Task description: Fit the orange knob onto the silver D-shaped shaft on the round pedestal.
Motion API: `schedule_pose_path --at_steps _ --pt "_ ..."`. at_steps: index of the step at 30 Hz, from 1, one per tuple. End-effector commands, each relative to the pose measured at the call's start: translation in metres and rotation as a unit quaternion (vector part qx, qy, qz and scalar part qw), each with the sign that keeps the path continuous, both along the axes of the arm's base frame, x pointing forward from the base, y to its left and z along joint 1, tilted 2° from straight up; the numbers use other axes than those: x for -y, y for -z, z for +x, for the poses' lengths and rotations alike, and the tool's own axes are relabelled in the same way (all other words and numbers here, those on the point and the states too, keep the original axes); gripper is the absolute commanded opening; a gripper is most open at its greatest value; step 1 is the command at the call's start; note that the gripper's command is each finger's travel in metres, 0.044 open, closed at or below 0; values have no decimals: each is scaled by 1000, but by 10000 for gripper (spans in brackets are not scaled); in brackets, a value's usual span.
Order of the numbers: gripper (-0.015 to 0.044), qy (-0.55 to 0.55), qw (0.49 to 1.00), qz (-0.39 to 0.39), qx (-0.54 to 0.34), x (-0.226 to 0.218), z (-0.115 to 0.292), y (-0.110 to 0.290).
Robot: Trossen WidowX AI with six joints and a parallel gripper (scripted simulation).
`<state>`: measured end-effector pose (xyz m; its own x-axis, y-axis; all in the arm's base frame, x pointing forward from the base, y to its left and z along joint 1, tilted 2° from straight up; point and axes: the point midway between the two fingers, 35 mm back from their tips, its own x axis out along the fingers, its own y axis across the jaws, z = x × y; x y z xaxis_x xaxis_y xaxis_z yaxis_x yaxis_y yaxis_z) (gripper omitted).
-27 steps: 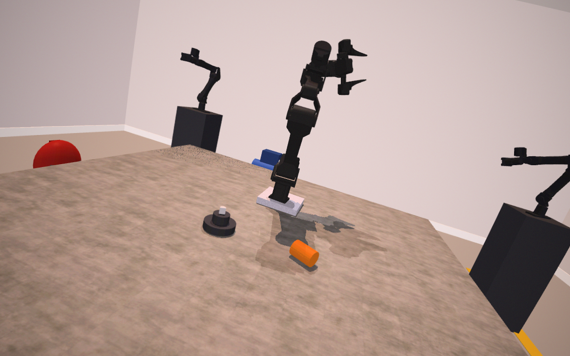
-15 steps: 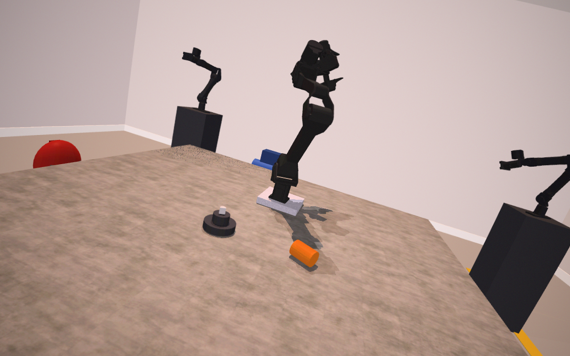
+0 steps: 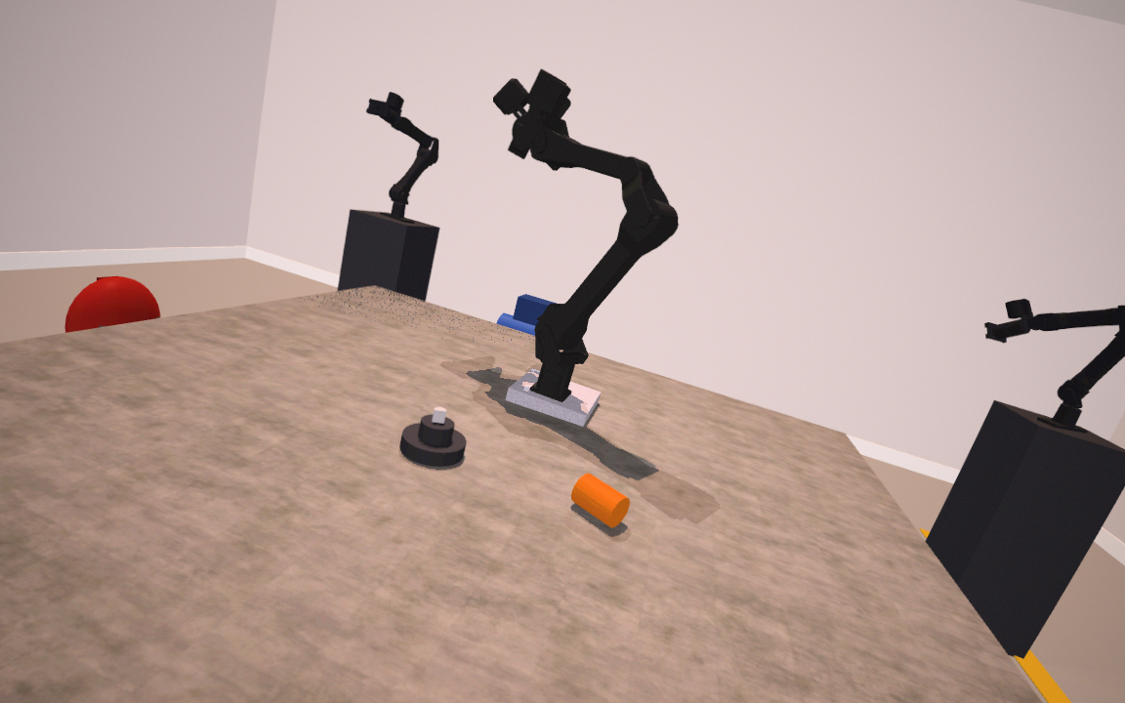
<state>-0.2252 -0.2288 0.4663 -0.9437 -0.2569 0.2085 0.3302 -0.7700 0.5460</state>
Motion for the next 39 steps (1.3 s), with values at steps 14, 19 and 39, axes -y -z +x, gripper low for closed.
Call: schedule_pose_path --at_steps 14,19,39 --pt "440 -391 860 315 -90 154 227 77" --pt "440 -489 770 383 -149 156 311 105" --pt "440 -697 314 517 -385 6 573 223"
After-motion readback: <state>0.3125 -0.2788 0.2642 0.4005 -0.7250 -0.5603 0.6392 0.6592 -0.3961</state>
